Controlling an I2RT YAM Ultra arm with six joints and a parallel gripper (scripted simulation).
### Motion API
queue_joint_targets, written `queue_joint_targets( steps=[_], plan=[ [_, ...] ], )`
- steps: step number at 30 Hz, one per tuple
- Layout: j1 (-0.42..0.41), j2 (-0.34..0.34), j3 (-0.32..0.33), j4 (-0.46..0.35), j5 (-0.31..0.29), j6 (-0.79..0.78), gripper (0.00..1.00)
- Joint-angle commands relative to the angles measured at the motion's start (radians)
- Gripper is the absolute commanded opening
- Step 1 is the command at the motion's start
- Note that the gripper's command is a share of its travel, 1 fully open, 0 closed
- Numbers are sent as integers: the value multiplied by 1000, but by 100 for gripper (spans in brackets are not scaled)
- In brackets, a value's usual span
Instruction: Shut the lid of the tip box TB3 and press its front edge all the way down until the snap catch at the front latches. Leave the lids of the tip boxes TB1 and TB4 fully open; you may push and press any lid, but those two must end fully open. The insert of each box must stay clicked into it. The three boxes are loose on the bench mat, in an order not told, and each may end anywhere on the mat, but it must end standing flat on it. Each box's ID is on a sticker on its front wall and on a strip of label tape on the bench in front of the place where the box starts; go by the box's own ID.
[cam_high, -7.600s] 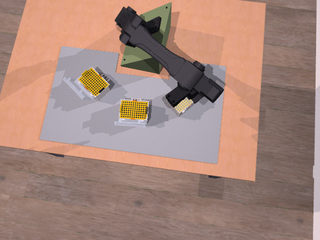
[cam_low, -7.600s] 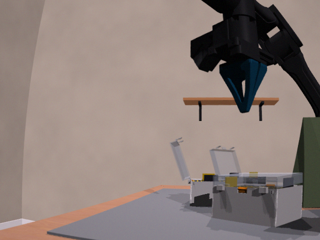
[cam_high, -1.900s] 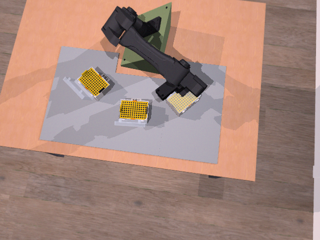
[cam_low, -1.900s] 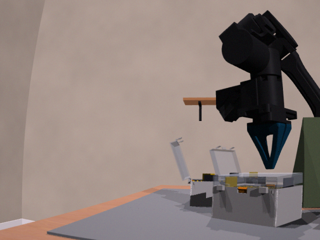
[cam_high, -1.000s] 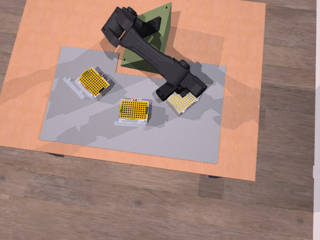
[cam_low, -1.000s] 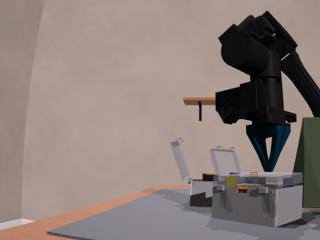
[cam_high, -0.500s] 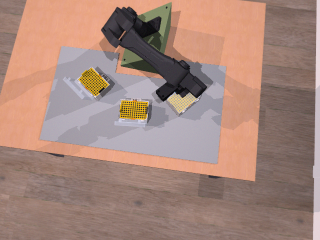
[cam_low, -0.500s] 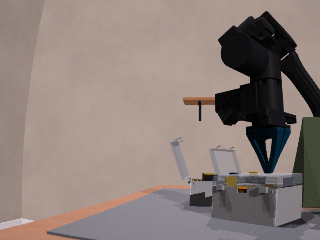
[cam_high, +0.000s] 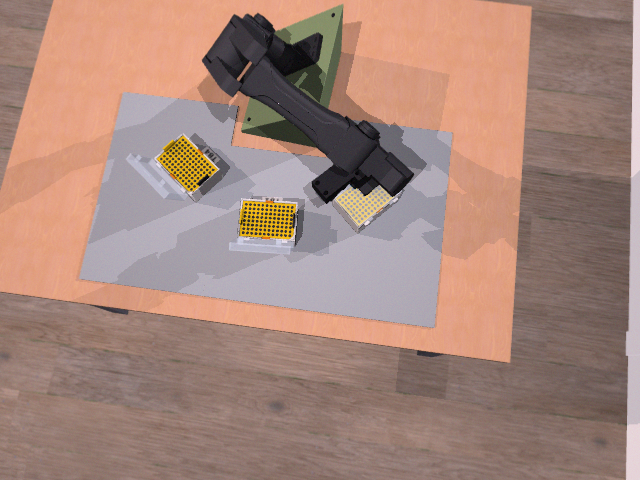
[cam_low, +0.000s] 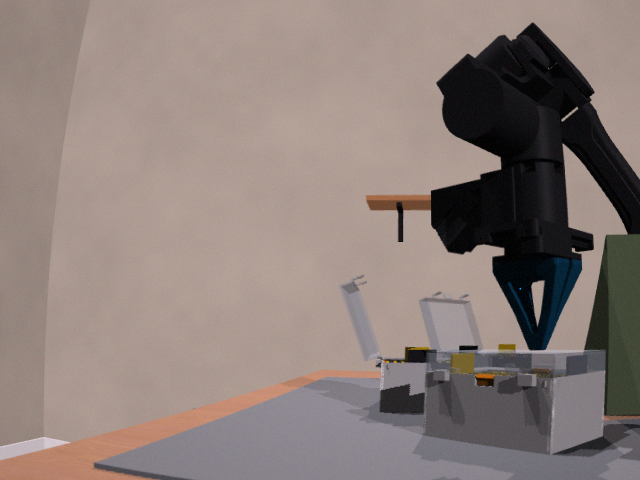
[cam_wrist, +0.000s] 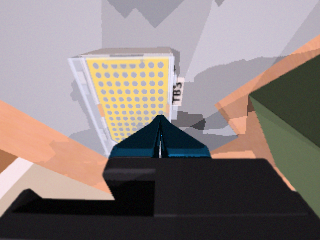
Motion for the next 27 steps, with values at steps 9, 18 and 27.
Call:
queue_joint_targets(
  steps=[9, 18, 27],
  plan=[
    [-4, 4, -8, 24, 11, -5, 0],
    [-8, 6, -12, 33, 13, -8, 0],
    [-11, 9, -18, 43, 15, -11, 0]
  ],
)
